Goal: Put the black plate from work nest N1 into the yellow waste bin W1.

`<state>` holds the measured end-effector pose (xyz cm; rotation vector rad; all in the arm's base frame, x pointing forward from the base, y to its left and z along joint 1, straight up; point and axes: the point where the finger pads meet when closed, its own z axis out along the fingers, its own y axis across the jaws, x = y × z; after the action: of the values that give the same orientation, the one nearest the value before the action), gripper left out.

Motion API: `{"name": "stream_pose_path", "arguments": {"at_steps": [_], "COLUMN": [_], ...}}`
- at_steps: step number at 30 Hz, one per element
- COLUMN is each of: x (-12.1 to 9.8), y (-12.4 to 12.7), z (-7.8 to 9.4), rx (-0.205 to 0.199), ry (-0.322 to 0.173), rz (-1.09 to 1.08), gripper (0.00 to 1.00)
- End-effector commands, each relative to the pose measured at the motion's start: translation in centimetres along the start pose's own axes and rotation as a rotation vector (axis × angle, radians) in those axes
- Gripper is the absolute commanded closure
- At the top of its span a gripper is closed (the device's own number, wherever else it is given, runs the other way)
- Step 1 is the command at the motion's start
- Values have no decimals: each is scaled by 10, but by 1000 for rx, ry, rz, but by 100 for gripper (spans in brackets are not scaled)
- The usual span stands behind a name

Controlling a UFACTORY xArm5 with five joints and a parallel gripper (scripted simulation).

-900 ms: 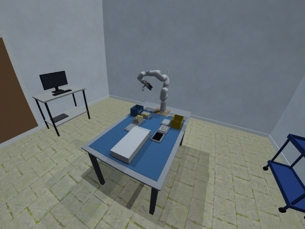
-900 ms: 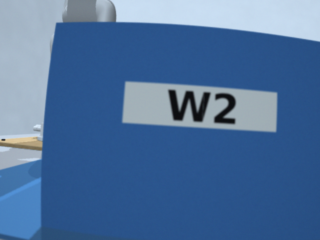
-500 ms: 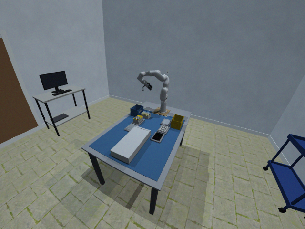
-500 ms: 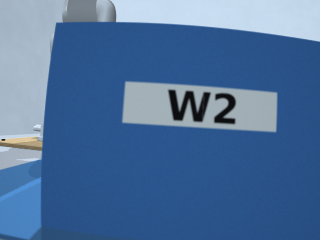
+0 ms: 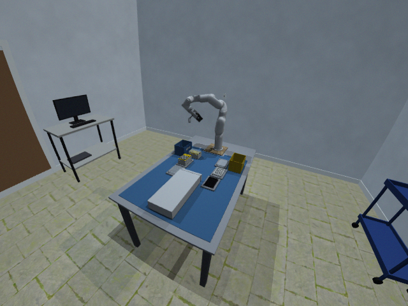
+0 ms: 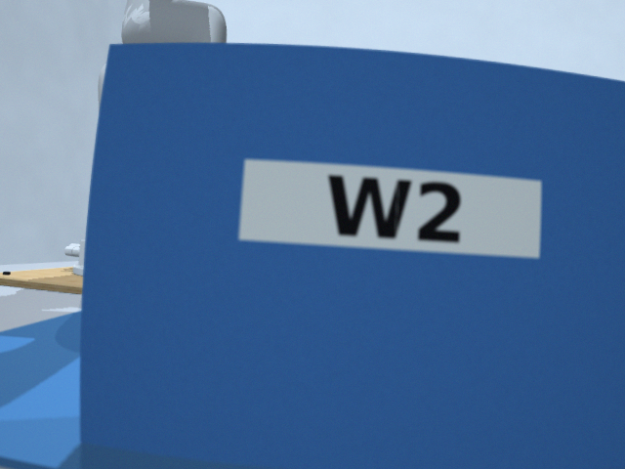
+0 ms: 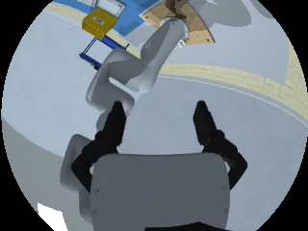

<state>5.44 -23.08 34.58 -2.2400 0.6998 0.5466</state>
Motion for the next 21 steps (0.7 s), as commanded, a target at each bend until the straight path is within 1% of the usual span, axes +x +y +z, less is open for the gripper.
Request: {"name": "stream_pose_path", "arguments": {"at_steps": [1, 2, 3, 5, 7, 9, 10, 13, 15, 16, 19, 21], "x": [21, 28, 33, 39, 39, 52, 57, 64, 77, 81, 88, 100], "y": [-5, -9, -11, -9, -9, -19, -21, -18, -30, -32, -30, -43], "z": [0, 1, 1, 1, 1, 3, 3, 3, 6, 7, 7, 11], "rx": [-72, -104, -121, -123, -123, -186, -201, -204, -264, -278, -281, -338], "ry": [2, 4, 5, 3, 3, 12, 14, 12, 26, 29, 27, 46], "rz": [-6, -12, -14, -14, -14, -28, -31, -31, -48, -52, -52, -73], "gripper": [0, 0, 0, 0, 0, 0, 0, 0, 0, 0, 0, 0]}}
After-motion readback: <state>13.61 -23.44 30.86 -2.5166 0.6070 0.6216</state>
